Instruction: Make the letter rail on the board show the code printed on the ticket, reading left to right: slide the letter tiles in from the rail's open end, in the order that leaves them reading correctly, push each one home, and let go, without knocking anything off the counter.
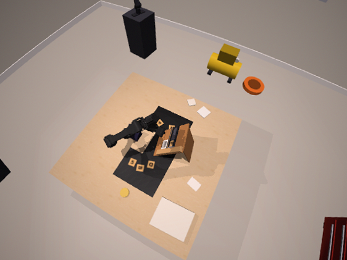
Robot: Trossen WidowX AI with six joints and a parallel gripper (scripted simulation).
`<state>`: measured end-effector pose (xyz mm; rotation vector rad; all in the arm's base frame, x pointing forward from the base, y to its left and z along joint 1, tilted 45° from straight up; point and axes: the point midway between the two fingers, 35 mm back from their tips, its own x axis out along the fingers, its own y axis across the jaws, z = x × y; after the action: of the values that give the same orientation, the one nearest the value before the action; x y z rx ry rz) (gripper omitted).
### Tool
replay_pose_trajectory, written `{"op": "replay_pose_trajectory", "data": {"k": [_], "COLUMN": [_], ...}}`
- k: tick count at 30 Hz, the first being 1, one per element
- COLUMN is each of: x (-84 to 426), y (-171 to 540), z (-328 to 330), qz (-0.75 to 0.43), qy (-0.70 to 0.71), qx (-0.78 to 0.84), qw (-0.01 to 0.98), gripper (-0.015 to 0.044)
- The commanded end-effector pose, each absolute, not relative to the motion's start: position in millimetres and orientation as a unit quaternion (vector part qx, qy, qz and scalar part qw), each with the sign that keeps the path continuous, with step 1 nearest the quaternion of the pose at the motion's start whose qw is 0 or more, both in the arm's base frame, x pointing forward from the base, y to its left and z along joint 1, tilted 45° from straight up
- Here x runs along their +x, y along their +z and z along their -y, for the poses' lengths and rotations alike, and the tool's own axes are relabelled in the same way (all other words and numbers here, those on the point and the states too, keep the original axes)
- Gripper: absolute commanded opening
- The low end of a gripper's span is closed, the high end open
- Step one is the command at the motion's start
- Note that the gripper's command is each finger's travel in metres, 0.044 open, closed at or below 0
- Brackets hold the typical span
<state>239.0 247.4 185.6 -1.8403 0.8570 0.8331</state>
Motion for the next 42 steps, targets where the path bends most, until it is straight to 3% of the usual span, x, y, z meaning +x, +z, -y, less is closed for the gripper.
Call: {"op": "replay_pose_trajectory", "data": {"k": [1,7,12,19,25,42], "x": [262,303,321,327,303,302], "y": [183,176,170,155,135,119], "z": [-217,-143,-72,2,45,64], "qz": [-0.413,-0.505,-0.509,-0.440,-0.385,-0.374], "qy": [0.259,0.040,-0.170,-0.393,-0.521,-0.542], "qx": [-0.678,-0.463,-0.244,0.023,0.126,0.139], "qw": [0.551,0.728,0.808,0.807,0.751,0.740], "gripper": [0.0340,0.0340,0.0340,0.0340,0.0340,0.0340]}}
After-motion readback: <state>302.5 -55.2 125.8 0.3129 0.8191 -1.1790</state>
